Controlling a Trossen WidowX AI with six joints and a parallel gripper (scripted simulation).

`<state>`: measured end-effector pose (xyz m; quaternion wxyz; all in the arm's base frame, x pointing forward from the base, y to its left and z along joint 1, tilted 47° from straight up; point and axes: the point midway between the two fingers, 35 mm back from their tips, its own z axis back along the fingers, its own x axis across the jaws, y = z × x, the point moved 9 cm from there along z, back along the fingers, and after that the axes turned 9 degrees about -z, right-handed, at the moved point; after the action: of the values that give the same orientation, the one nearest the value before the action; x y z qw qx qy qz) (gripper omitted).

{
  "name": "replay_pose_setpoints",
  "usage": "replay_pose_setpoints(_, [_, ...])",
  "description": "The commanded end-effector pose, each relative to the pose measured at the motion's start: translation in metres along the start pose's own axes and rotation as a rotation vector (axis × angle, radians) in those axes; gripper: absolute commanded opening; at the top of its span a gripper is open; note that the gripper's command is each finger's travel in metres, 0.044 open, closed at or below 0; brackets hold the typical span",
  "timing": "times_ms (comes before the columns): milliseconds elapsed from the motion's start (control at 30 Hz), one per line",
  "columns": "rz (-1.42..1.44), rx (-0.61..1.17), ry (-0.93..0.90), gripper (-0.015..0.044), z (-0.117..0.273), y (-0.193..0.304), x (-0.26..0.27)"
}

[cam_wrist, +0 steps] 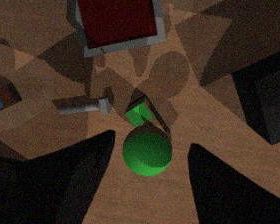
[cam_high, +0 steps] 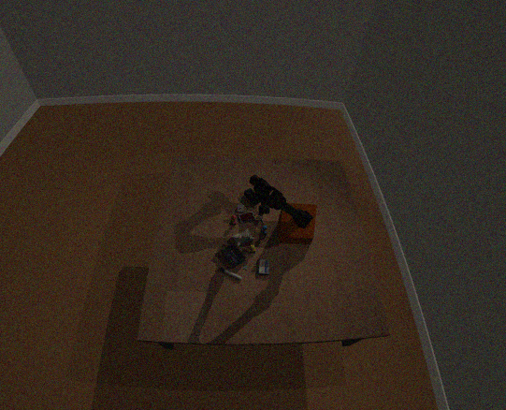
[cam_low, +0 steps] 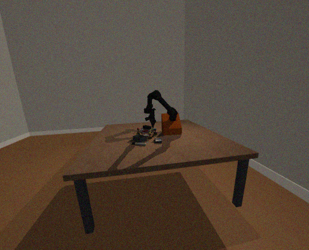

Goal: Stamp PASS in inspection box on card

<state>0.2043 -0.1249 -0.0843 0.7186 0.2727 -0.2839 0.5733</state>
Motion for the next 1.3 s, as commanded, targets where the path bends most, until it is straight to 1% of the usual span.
replay_pose_setpoints(0, [-0.006,-0.001,-0.006,0.0230,-0.007,0.001,0.000])
replay_pose_setpoints(533, [-0.006,0.000,-0.010,0.0230,-0.028,0.004,0.001])
replay_pose_setpoints(1233, [0.000,0.003,-0.005,0.0090,-0.026,0.003,0.001])
replay_pose_setpoints(1267, [0.000,0.003,-0.005,0.0064,-0.026,0.003,0.001])
